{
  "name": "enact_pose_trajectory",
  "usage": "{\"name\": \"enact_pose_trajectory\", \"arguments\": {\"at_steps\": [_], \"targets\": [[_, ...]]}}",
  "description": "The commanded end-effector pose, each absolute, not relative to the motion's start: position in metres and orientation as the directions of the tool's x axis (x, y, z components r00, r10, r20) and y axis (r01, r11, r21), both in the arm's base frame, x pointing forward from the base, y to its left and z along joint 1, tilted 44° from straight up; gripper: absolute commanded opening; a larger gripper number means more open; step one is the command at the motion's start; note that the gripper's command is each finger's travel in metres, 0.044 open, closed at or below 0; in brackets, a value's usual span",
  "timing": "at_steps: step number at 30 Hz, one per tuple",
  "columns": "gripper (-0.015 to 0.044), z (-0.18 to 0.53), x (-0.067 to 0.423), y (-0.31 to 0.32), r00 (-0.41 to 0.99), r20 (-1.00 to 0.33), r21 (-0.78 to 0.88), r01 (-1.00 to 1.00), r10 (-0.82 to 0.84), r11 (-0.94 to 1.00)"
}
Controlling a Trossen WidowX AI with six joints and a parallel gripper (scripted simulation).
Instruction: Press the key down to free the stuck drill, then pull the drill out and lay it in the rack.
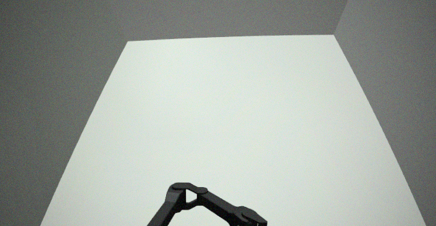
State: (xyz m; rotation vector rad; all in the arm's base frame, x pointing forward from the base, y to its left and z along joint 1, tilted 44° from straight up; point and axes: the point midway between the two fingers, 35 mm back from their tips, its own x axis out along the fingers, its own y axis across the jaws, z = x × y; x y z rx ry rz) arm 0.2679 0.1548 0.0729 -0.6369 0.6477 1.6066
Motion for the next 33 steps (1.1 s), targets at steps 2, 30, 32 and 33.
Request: {"name": "enact_pose_trajectory", "arguments": {"at_steps": [2,30,32,33], "targets": [[0.0440,0.0698,0.2678,0.1537,-0.120,-0.717,0.054,-0.992,0.687,-0.117],[0.0013,0.0657,0.2678,0.1522,-0.120,-0.720,0.056,-0.992,0.684,-0.115],[0.0000,0.0657,0.2678,0.1522,-0.120,-0.720,0.056,-0.992,0.684,-0.115],[0.0000,0.0657,0.2678,0.1522,-0.120,-0.720,0.056,-0.992,0.684,-0.115]]}}
